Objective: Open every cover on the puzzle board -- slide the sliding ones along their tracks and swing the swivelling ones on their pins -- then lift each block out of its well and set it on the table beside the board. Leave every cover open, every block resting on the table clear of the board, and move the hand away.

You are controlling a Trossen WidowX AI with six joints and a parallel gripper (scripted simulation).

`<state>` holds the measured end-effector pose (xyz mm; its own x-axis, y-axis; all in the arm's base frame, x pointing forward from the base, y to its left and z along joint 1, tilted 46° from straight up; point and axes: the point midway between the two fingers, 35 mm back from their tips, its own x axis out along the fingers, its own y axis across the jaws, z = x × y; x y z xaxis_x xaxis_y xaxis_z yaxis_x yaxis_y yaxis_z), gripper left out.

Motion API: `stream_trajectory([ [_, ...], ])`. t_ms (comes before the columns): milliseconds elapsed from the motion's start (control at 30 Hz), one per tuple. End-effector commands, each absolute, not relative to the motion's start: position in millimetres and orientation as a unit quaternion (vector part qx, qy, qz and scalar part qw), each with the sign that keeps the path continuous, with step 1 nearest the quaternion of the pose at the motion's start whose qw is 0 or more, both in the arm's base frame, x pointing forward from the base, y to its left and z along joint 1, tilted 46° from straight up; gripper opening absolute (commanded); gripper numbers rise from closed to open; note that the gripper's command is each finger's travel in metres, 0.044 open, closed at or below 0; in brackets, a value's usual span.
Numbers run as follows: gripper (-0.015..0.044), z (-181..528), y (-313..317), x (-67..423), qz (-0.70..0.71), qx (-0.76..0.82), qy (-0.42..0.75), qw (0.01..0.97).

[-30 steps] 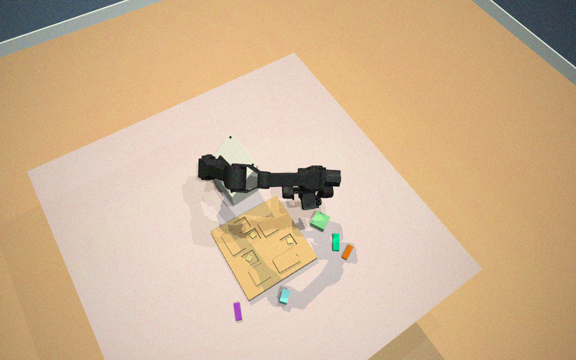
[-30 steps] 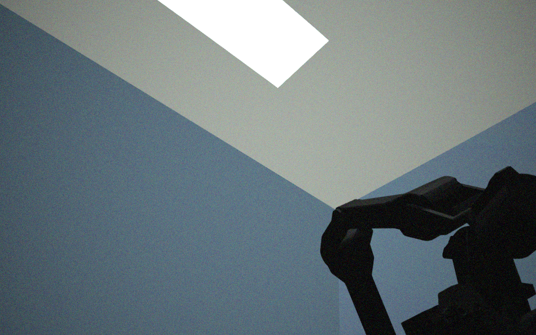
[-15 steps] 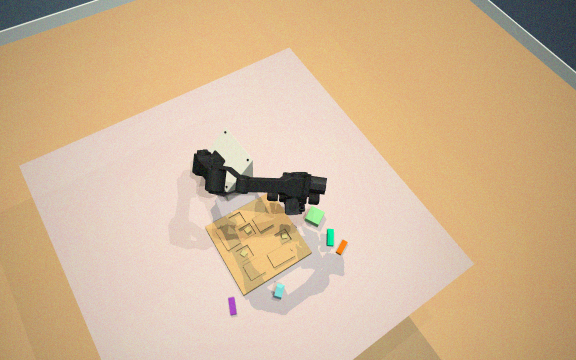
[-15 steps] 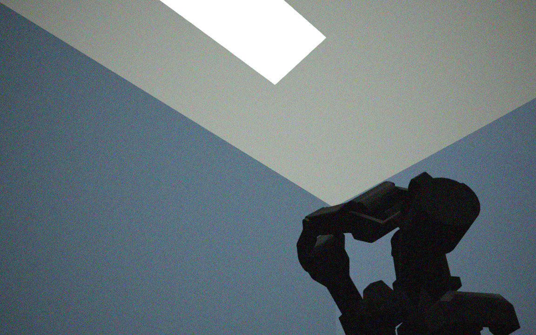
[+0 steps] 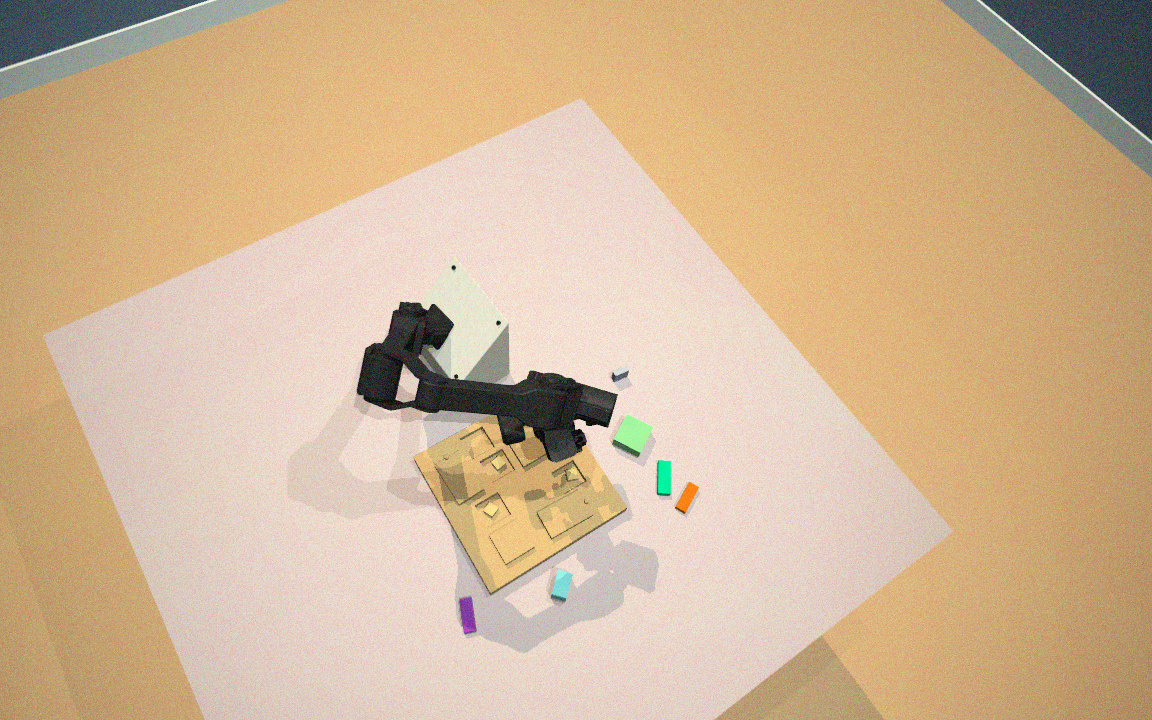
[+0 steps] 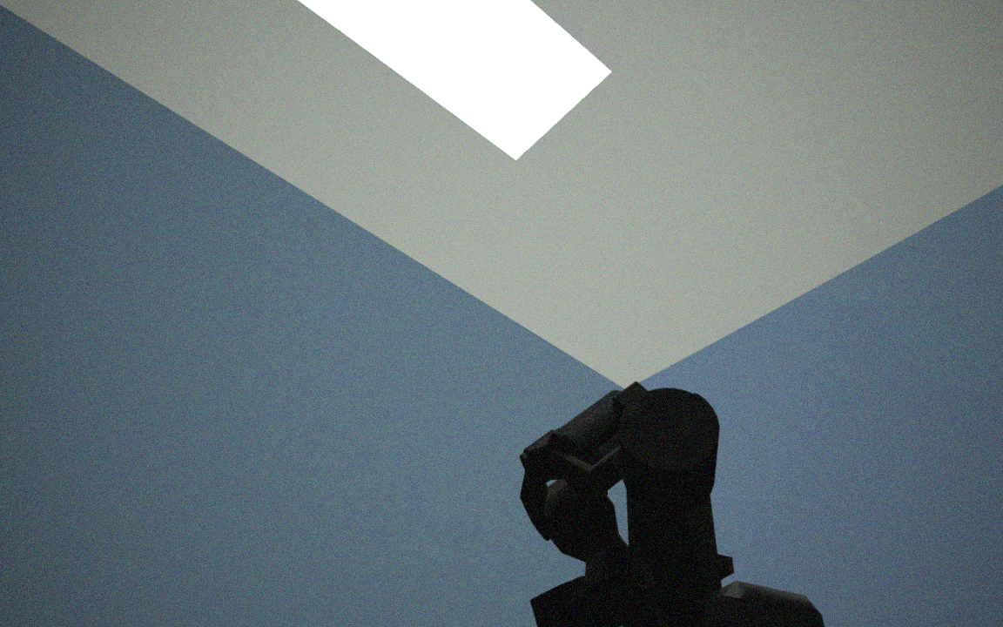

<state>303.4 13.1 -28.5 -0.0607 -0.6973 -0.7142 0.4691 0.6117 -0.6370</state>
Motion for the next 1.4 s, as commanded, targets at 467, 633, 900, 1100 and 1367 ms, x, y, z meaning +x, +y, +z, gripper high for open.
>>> stream_trajectory([
  [467,0.0000,32.8,-58.8,262.5,-0.290,-0.260,0.670,0.632],
  [633,0.0000,34.4,-61.0,260.7,-0.285,-0.266,0.672,0.630],
  [900,0.0000,23.6,-71.1,261.2,-0.285,-0.266,0.672,0.630],
  [1100,0.0000,3.7,-91.7,259.4,-0.286,-0.266,0.672,0.630],
  [1367,0.0000,-2.3,-97.5,259.4,-0.286,-0.267,0.672,0.629],
])
